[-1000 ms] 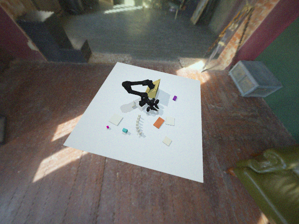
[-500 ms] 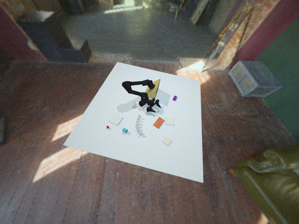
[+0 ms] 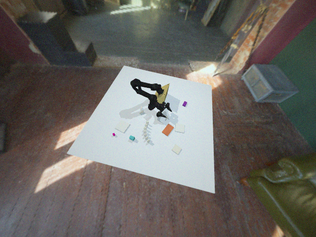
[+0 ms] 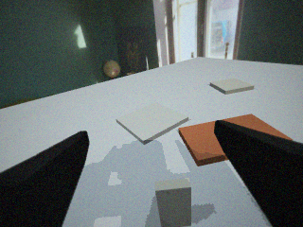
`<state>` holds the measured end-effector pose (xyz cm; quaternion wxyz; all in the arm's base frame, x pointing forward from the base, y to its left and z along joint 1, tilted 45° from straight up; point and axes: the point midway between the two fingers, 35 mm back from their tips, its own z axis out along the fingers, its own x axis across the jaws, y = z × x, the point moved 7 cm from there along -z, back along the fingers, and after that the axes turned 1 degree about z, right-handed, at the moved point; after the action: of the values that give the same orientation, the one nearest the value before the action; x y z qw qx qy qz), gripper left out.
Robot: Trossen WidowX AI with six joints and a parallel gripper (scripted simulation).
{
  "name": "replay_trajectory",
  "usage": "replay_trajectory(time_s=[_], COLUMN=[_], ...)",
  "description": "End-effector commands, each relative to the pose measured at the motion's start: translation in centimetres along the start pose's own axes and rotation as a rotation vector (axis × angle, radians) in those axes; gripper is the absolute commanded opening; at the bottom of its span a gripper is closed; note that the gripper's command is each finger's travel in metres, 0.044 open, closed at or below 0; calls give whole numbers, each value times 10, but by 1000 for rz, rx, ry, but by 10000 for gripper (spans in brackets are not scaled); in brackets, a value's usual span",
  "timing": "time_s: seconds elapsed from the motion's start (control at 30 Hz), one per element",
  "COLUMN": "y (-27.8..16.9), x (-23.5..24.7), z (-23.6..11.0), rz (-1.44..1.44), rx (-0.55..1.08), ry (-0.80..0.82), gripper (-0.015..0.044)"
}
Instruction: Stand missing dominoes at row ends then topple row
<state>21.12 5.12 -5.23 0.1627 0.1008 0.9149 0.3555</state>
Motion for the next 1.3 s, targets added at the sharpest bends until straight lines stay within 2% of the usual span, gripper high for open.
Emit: replay_trajectory(time_s=[0.0,0.2,0.3,0.43,0.57,0.87,1.27], y=[7,30,44,71,91,125,126], x=[-15,-20,-14,-7,-6,2,2], z=[26,67,81,90,93,81,81], rz=[84,225,263,231,169,-2,-4], rx=[140,492,732,1047,1197,1467,1469], ry=[60,155,161,86,-10,-141,-142], gripper=[440,440,440,440,440,440,440])
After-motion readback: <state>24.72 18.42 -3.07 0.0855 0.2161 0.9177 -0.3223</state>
